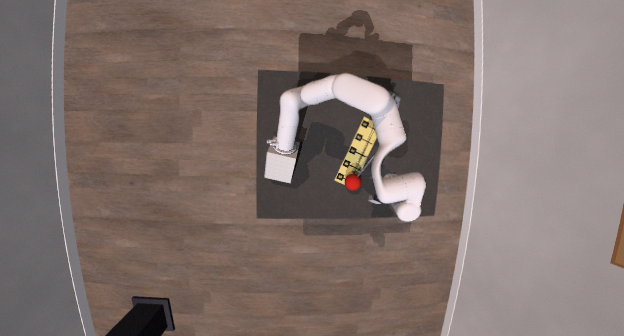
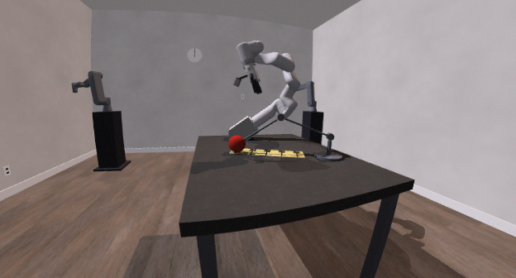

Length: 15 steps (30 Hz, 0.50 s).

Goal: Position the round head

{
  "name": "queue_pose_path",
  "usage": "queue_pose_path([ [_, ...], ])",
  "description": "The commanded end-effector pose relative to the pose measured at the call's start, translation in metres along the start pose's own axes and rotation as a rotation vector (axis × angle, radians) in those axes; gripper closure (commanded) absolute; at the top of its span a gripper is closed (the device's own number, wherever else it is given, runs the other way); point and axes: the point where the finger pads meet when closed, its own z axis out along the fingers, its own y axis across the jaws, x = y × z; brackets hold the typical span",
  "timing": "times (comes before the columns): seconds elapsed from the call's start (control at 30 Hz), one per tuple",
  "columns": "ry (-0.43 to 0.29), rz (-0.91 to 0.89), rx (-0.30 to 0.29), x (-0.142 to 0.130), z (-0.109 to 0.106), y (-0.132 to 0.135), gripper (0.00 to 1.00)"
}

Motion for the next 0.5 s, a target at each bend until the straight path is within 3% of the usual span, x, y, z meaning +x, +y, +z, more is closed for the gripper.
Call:
queue_pose_path([
  [0.0,0.004,-0.004,0.003,-0.017,0.003,0.000,0.00],
  [0.47,0.003,-0.005,0.001,-0.066,0.020,0.000,0.00],
])
